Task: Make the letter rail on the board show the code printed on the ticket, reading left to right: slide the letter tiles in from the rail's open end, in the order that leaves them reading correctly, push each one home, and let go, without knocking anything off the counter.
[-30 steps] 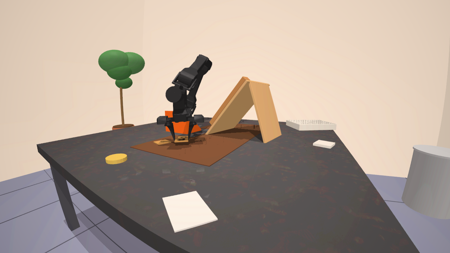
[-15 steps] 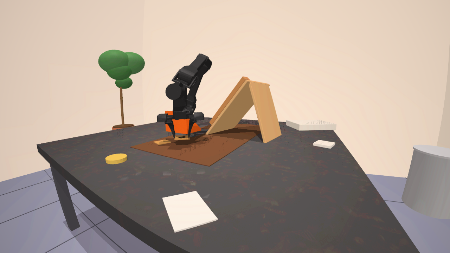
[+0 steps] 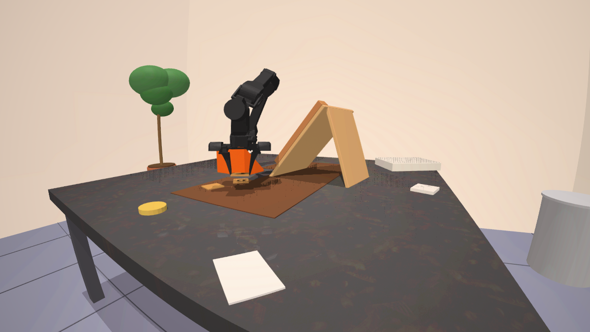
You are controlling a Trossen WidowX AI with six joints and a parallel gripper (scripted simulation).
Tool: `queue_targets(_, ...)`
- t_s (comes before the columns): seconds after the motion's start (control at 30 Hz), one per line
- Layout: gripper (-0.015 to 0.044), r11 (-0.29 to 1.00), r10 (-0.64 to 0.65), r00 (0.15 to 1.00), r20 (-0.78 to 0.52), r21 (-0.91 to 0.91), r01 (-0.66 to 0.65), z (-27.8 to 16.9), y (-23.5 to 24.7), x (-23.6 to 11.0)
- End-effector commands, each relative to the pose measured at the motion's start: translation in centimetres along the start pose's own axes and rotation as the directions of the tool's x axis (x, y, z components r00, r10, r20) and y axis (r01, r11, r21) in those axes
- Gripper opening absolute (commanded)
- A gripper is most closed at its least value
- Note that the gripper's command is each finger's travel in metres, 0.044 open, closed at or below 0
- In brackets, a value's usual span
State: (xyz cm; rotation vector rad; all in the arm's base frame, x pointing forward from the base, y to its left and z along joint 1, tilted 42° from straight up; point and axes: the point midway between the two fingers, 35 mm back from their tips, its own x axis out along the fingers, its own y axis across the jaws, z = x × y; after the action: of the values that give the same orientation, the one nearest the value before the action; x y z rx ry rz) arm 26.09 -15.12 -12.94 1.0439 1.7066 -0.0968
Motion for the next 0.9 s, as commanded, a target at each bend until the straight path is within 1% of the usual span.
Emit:
queue_targets(0.0,0.0000,1.000,-0.022,0.998,0.056,0.012,0.021,0.6,0.6,-1.4)
queue_targets(0.43,0.0000,0.997,-0.071,0.967,0.246,0.058,0.058,2.2,3.1,-6.1)
queue_targets(0.87,0.0000,0.994,-0.092,0.898,0.431,0.094,0.057,2.9,6.4,-11.0)
